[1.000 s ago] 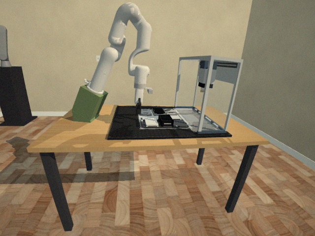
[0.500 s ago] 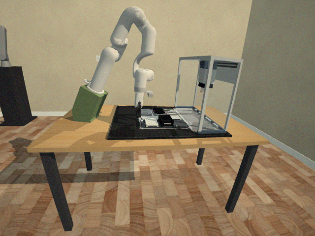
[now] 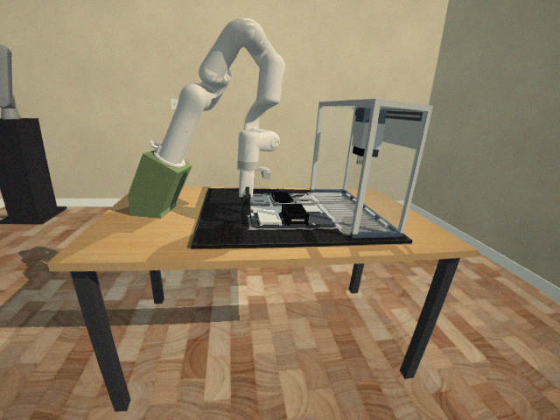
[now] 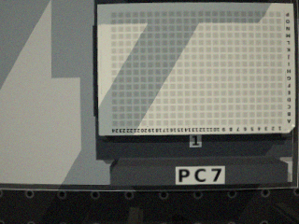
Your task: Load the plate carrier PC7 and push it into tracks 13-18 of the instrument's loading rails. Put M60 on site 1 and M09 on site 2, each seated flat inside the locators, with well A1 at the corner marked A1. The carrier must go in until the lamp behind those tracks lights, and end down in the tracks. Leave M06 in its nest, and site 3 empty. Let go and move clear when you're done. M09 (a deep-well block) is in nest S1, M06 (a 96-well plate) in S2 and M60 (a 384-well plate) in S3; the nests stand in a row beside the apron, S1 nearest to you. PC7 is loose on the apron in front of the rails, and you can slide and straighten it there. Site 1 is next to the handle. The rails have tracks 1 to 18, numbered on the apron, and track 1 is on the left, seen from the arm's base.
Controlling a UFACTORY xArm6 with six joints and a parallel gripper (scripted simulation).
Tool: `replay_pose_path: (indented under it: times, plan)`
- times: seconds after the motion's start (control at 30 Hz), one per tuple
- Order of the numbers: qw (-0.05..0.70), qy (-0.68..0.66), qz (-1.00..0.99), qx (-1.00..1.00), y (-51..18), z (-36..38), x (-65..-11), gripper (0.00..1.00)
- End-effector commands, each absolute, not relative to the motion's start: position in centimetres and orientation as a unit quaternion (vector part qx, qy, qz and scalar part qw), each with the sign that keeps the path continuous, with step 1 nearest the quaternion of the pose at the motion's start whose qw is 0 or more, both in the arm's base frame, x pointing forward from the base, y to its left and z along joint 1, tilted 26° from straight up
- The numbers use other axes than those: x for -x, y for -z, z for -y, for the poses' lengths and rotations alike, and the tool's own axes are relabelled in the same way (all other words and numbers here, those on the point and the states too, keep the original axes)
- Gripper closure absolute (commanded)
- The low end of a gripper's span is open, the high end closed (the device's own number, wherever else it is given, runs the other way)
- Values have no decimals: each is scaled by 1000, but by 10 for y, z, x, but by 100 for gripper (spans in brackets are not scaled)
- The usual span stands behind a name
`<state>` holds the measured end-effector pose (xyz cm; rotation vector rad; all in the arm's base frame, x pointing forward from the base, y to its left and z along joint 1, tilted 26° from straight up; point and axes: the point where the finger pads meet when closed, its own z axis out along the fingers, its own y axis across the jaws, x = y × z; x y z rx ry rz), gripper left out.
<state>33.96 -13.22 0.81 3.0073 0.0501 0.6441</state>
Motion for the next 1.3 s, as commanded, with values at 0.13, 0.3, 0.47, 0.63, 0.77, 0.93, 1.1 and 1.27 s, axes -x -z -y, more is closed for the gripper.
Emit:
replay_pose_path:
  times: [0.13,0.3,0.47,0.63,0.77,0.93,1.1,1.27]
  plan:
    - [47,-223,-15,-974,3,133,-345,18]
    - [47,-223,-15,-974,8,134,-347,18]
    - [47,-223,-15,-974,8,134,-347,18]
    - [47,-223,-15,-974,9,134,-348,18]
    - [47,-223,-15,-974,11,134,-349,18]
    - [47,-223,-15,-974,14,134,-350,18]
    - [47,-223,-15,-974,16,135,-351,18]
    - [47,-223,-15,-974,19,135,-353,18]
